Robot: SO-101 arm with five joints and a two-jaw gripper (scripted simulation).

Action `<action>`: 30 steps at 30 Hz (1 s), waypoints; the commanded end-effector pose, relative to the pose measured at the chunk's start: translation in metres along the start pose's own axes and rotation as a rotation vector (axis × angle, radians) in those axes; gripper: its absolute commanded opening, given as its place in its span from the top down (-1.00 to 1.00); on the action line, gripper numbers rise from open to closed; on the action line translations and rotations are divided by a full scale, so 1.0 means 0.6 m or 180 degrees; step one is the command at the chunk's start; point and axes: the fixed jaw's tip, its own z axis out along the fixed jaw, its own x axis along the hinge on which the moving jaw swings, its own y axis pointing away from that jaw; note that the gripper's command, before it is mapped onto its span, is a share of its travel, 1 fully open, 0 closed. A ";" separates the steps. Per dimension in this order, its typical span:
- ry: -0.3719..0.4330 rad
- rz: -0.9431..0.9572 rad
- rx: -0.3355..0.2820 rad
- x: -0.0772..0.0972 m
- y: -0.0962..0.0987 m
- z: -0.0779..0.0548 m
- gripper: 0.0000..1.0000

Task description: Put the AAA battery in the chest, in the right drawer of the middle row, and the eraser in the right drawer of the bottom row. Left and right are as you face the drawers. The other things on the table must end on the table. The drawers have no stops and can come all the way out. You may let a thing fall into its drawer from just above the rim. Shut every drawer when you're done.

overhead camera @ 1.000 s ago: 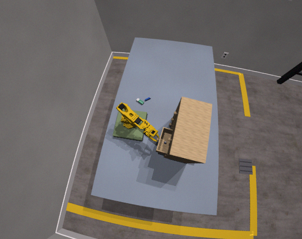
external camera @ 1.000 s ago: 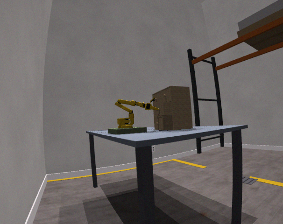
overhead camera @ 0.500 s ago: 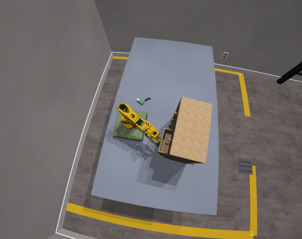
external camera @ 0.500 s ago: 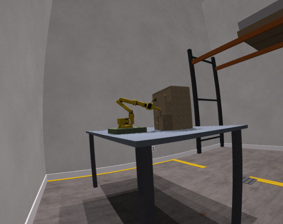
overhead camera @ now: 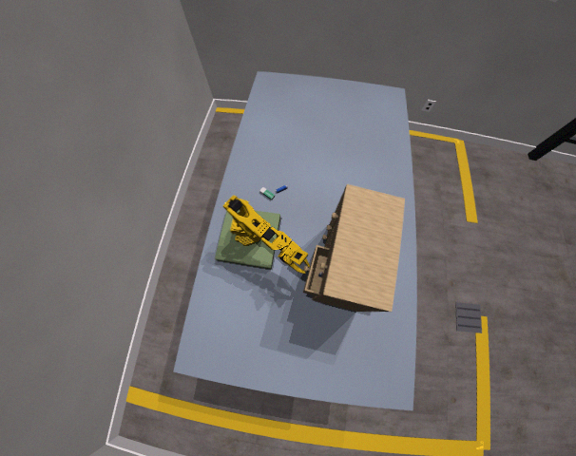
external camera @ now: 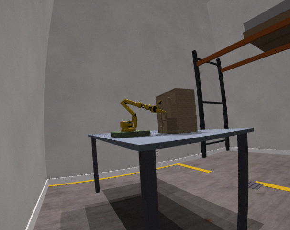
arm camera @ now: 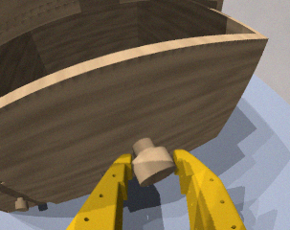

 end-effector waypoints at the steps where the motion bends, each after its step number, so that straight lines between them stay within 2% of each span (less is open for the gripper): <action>1: -0.0005 -0.0035 -0.0034 -0.003 0.005 0.007 1.00; 30: -0.0005 -0.0066 -0.0116 -0.013 0.018 0.035 1.00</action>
